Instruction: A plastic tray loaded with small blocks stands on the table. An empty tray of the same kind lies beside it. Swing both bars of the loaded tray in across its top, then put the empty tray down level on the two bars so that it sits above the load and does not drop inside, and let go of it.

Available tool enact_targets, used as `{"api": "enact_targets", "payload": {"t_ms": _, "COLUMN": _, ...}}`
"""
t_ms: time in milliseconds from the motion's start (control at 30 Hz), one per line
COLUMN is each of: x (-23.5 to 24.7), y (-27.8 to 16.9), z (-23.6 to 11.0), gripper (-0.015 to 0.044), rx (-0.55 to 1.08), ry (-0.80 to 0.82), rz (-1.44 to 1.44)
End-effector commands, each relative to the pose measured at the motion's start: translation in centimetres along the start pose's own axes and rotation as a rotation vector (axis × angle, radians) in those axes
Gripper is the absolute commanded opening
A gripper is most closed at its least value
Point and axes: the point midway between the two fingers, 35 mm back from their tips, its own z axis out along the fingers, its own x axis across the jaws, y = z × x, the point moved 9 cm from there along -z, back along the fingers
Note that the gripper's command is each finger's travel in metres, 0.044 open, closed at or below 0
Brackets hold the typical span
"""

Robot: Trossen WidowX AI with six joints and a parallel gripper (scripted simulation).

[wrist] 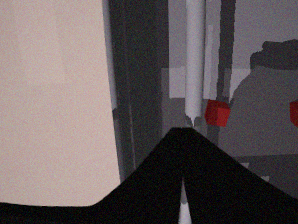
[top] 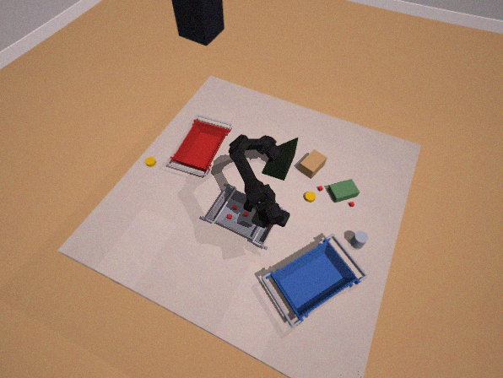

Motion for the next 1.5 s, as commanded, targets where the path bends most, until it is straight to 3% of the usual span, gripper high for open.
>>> {"api": "enact_targets", "payload": {"t_ms": 0, "x": 0.0, "y": 0.0, "z": 0.0, "gripper": 0.0, "rx": 0.0, "ry": 0.0, "rz": 0.0}}
{"api": "enact_targets", "payload": {"t_ms": 400, "x": 0.0, "y": 0.0, "z": 0.0, "gripper": 0.0, "rx": 0.0, "ry": 0.0, "rz": 0.0}}
{"api": "enact_targets", "payload": {"t_ms": 633, "x": 0.0, "y": 0.0, "z": -0.2, "gripper": 0.0184, "rx": 0.0, "ry": -0.001, "rz": -0.005}}
{"api": "enact_targets", "payload": {"t_ms": 767, "x": 0.1, "y": -0.1, "z": -2.5, "gripper": 0.0289, "rx": -0.004, "ry": -0.008, "rz": -0.075}}
{"api": "enact_targets", "payload": {"t_ms": 800, "x": -0.5, "y": 0.1, "z": -1.0, "gripper": 0.0315, "rx": 0.001, "ry": -0.006, "rz": -0.026}}
{"api": "enact_targets", "payload": {"t_ms": 967, "x": -8.5, "y": 1.2, "z": -1.7, "gripper": 0.044, "rx": 0.012, "ry": 0.032, "rz": -0.045}}
{"api": "enact_targets", "payload": {"t_ms": 1200, "x": -20.2, "y": -0.4, "z": -1.9, "gripper": 0.044, "rx": 0.013, "ry": 0.069, "rz": -0.068}}
{"api": "enact_targets", "payload": {"t_ms": 1467, "x": -31.5, "y": -6.8, "z": -1.6, "gripper": 0.044, "rx": 0.002, "ry": 0.076, "rz": -0.09}}
